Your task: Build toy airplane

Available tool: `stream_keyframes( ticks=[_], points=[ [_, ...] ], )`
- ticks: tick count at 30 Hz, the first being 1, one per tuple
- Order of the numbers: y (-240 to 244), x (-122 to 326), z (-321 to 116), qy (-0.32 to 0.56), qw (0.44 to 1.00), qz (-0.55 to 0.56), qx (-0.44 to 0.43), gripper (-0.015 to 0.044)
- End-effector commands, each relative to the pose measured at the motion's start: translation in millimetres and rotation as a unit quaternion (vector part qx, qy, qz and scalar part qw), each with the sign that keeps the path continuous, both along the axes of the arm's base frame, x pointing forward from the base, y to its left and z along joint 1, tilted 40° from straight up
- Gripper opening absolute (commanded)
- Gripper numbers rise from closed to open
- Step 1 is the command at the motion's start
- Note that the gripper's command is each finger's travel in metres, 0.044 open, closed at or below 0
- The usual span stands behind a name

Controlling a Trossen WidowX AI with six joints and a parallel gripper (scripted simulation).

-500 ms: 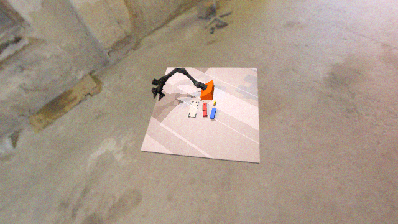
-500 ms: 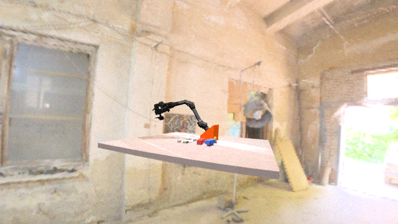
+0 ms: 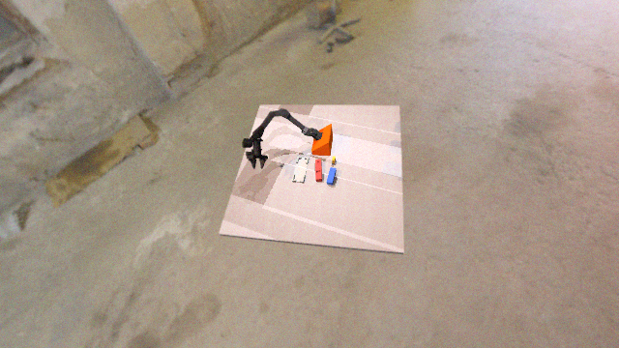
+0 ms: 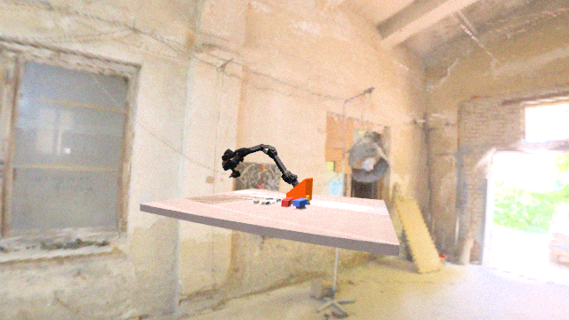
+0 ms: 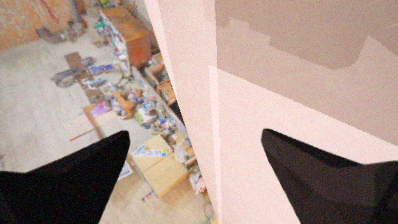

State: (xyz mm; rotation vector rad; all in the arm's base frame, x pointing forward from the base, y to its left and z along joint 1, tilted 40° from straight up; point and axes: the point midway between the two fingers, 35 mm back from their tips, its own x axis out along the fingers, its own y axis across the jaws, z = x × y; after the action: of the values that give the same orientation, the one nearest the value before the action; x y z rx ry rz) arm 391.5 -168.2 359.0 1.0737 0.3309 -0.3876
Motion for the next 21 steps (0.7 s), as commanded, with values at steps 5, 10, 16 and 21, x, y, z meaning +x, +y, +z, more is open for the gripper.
stream_keyframes(
  ticks=[5, 10, 16, 21],
  points=[
    [80.8, 27.3, -116.5, 0.189, 0.978, 0.079, -0.032, 0.0440],
    [140.5, 17.0, -184.6, 0.311, 0.934, 0.147, -0.097, 0.0440],
    [202.4, -20.5, -251.4, 0.439, 0.841, 0.236, -0.212, 0.0440],
    [244.1, -71.8, -296.4, 0.527, 0.705, 0.318, -0.352, 0.0440]
  ],
)
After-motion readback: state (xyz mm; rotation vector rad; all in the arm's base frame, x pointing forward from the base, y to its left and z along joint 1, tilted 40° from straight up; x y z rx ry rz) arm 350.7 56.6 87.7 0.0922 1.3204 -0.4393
